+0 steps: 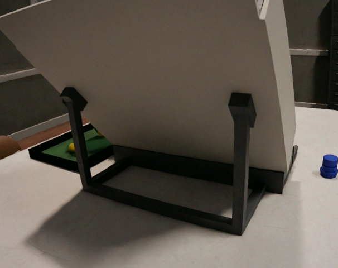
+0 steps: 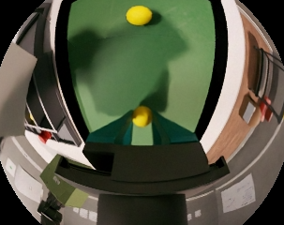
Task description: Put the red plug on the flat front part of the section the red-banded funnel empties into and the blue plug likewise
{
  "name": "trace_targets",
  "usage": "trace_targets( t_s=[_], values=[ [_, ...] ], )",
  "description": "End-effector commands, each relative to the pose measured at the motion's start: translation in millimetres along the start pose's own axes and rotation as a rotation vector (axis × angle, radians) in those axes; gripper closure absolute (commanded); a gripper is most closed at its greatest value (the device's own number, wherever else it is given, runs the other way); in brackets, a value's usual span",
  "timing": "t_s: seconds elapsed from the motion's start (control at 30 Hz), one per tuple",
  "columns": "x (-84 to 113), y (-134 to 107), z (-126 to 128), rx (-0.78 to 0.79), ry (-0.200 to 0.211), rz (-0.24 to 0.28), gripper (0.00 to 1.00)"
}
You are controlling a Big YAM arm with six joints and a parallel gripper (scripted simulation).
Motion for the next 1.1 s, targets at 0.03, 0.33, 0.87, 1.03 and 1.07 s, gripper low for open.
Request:
trace_targets(
  t_s=[0.03, 0.33, 0.87, 1.03, 1.07],
  values=[
    [26.2, 6.0, -10.7, 0.003, -0.024, -0.027, 1.00],
    [36.4, 4.7, -9.8, 0.002, -0.023, -0.025, 1.00],
    [46.9, 5.4, -10.4, 0.003, -0.024, -0.027, 1.00],
    [72.4, 12.5, -16.3, 0.008, -0.039, -0.040, 1.00],
    [79.5, 14.6, -18.0, 0.009, -0.043, -0.044, 1.00]
  ],
)
Point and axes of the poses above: the point where the finger pads meet when closed, its own x axis back along the fingers, its own z axis across the jaws, y = z × x, the point moved 3 cm from there along x, back along the fingers, and after that the axes turned 5 degrees about -x, right-handed, at the moved point
